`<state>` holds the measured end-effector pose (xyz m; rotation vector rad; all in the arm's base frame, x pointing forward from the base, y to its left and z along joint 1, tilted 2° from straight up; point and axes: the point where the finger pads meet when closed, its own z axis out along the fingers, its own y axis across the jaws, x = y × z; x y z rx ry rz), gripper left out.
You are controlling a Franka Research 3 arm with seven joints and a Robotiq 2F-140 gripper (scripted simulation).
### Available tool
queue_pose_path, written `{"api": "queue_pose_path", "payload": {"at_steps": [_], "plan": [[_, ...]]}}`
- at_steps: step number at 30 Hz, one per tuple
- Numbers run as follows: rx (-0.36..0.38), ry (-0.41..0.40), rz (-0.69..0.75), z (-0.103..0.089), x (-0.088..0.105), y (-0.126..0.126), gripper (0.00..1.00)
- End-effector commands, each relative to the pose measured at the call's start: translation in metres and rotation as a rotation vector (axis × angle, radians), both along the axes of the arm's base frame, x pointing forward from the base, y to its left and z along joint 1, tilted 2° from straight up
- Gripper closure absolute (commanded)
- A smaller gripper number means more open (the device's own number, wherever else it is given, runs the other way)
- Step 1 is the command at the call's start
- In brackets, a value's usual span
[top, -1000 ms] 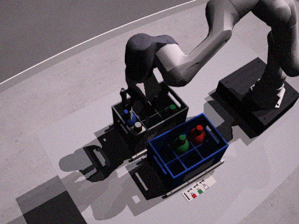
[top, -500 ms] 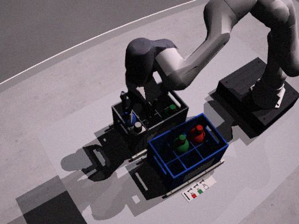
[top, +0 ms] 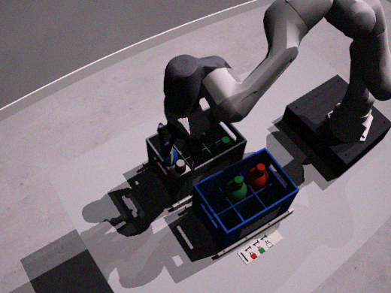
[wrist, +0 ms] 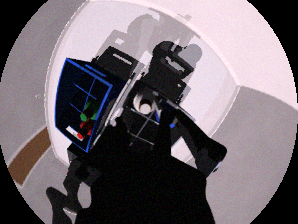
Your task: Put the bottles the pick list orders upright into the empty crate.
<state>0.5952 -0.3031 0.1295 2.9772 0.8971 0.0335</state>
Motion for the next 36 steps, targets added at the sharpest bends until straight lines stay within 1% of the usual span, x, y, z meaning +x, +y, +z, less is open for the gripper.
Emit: {"api": "queue_pose_path", "payload": {"at_steps": [1, 20, 36], "plan": [[-0.004, -0.002, -0.005, -0.007, 0.0, -0.002, 0.62], [-0.004, -0.002, -0.005, -0.029, 0.001, -0.002, 0.62], [-0.004, -0.002, -0.005, -0.029, 0.001, -0.002, 0.62]]}}
